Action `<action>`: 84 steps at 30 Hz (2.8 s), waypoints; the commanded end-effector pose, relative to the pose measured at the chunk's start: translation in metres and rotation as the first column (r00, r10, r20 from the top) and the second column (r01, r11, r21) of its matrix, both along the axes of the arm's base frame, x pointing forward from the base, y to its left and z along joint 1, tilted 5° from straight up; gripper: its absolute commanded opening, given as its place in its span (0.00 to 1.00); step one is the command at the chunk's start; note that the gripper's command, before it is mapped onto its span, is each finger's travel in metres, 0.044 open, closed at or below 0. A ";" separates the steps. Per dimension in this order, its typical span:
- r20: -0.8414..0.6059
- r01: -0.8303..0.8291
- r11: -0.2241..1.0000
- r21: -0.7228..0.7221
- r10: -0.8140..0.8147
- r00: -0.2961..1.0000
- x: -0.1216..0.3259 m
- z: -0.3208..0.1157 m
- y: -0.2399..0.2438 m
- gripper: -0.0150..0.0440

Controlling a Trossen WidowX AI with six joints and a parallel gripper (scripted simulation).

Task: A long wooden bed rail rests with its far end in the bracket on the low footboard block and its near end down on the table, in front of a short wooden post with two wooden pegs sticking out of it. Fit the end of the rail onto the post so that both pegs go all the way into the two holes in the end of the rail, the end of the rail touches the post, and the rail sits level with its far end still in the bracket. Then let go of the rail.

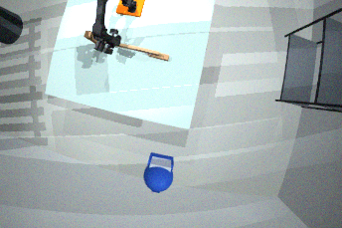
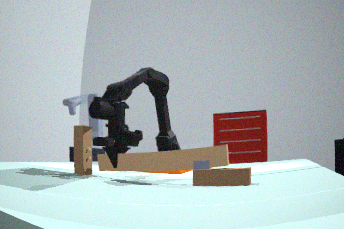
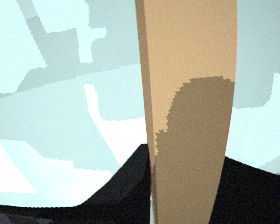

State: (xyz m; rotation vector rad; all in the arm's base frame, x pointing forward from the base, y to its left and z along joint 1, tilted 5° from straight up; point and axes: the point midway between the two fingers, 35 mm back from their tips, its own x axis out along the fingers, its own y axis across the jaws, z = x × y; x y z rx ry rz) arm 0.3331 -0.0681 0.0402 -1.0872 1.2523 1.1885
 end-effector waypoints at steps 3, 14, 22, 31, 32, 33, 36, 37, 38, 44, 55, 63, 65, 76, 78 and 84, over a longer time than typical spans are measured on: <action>0.015 -0.002 1.000 0.005 0.002 1.000 0.003 0.007 0.000 0.25; 0.015 -0.002 1.000 0.005 0.002 1.000 0.003 0.013 0.000 0.25; 0.015 -0.002 1.000 0.005 0.002 1.000 0.003 0.017 0.000 0.25; 0.015 -0.002 1.000 0.005 0.002 1.000 0.003 0.021 0.000 0.25; 0.015 -0.002 1.000 0.005 0.002 1.000 0.003 0.022 0.000 0.25; 0.015 -0.002 1.000 0.005 0.002 1.000 0.003 0.022 0.000 0.25; 0.015 -0.002 1.000 0.005 0.002 1.000 0.003 0.024 0.000 0.25; 0.015 -0.002 1.000 0.005 0.002 1.000 0.003 0.024 0.000 0.25; 0.015 -0.002 1.000 0.005 0.002 1.000 0.003 0.025 -0.001 0.25; 0.015 -0.002 1.000 0.005 0.002 1.000 0.003 0.028 -0.001 0.25; 0.015 -0.002 1.000 0.005 0.002 1.000 0.003 0.027 -0.001 0.25; 0.015 -0.002 1.000 0.005 0.002 1.000 0.002 0.023 0.000 0.25; 0.015 -0.002 1.000 0.005 0.002 1.000 0.002 0.024 0.000 0.25; 0.015 -0.002 1.000 0.005 0.002 1.000 0.001 0.026 0.000 0.25; 0.015 -0.002 1.000 0.005 0.002 1.000 0.001 0.026 0.000 0.25; 0.015 -0.002 1.000 0.005 0.002 1.000 0.001 0.025 0.000 0.25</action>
